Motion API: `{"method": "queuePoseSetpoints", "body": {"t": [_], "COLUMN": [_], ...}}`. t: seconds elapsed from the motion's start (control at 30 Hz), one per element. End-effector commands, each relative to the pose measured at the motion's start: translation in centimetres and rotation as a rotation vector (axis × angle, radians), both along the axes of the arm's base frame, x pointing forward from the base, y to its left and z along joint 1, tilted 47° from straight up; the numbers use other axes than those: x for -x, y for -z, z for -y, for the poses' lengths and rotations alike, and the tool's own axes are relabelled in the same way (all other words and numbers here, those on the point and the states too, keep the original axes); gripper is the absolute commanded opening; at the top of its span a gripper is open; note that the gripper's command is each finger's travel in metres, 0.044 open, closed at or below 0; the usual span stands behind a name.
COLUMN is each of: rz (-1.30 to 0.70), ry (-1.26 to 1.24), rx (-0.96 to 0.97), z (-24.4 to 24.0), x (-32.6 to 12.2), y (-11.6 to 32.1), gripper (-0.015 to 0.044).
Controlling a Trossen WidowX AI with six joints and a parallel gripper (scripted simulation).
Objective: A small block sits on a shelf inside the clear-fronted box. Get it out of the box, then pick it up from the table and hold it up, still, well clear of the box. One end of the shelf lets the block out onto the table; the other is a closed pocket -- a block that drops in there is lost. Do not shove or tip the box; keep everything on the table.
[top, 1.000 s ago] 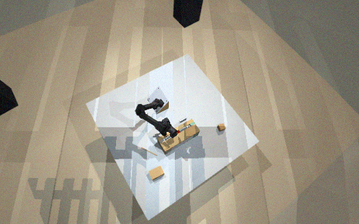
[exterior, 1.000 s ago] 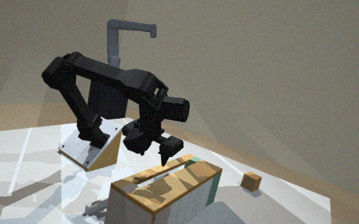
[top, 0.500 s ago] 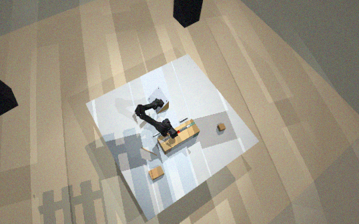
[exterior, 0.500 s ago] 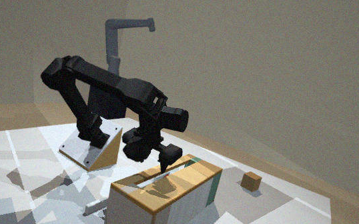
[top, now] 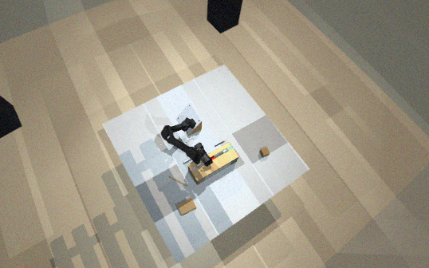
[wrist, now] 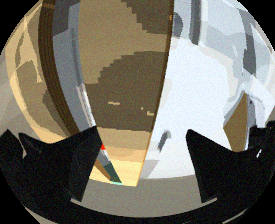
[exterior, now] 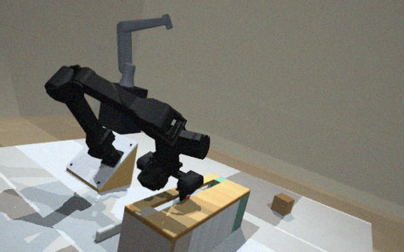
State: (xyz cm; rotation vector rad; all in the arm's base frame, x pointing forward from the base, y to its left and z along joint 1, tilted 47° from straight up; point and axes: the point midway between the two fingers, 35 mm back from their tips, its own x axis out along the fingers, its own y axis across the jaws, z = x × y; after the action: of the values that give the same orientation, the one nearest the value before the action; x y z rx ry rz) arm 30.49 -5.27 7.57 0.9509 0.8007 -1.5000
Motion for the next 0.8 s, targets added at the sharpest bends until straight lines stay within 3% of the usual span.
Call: {"method": "queuePoseSetpoints", "body": {"t": [0.0, 0.77], "rz": [-0.009, -0.001], "ry": [-0.004, 0.001], "rx": [0.005, 0.000], "z": [0.5, -1.3], "x": [0.3, 0.0], "y": [0.6, 3.5], "gripper": [0.0400, 0.0400]}}
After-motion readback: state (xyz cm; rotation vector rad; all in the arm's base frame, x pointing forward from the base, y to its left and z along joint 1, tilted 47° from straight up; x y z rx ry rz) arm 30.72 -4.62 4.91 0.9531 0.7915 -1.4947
